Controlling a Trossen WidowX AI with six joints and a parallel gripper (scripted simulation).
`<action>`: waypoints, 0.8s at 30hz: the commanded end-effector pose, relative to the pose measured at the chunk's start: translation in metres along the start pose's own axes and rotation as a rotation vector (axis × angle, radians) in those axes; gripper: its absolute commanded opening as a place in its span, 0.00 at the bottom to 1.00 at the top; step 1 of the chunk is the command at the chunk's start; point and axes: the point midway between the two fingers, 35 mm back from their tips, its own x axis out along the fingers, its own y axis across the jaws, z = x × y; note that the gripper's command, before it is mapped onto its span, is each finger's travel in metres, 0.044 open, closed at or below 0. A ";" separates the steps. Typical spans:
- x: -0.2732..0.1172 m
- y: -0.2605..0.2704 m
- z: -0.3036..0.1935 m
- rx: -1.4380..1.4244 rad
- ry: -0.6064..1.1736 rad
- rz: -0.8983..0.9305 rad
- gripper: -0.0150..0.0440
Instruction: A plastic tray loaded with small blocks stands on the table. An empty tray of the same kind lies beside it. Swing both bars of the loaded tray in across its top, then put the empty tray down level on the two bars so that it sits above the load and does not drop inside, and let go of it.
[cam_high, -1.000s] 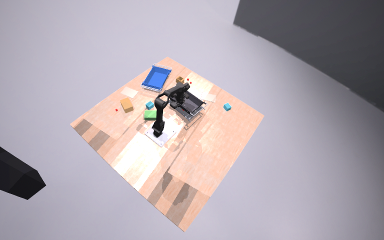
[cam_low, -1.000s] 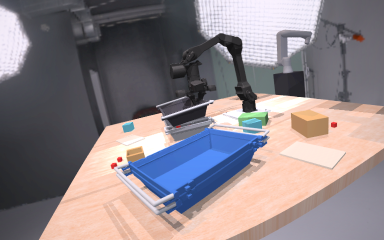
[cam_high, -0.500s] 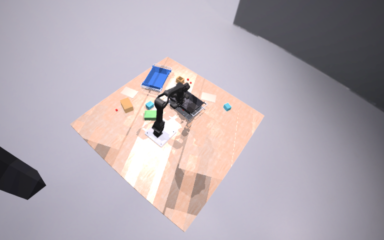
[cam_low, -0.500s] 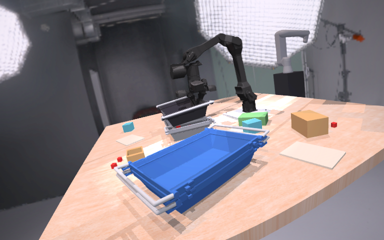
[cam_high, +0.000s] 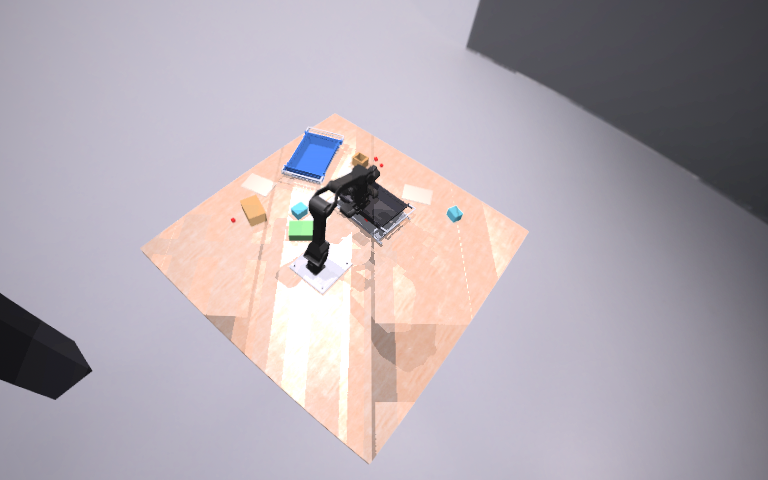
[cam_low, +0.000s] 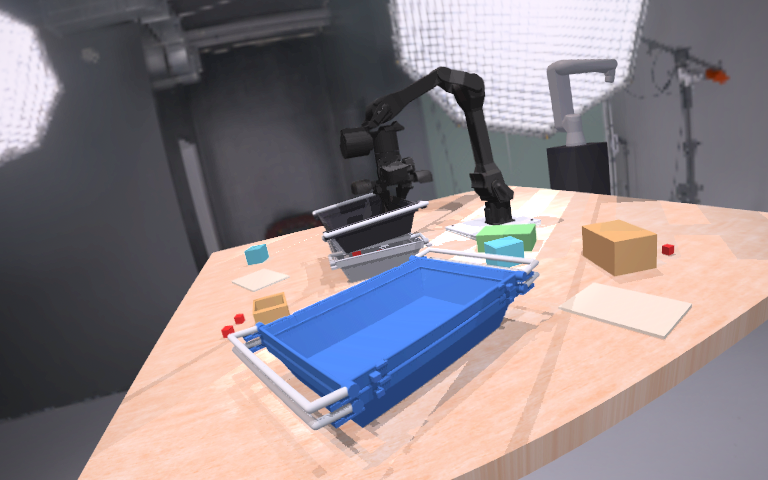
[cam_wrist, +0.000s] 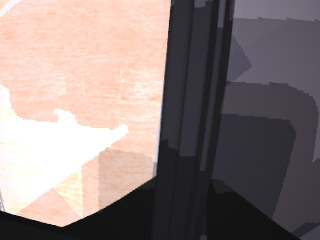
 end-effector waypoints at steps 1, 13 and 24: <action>0.003 0.004 -0.003 0.011 0.004 0.020 0.25; 0.003 0.004 -0.003 0.011 0.004 0.020 0.25; 0.000 0.000 0.000 0.001 0.000 0.001 0.25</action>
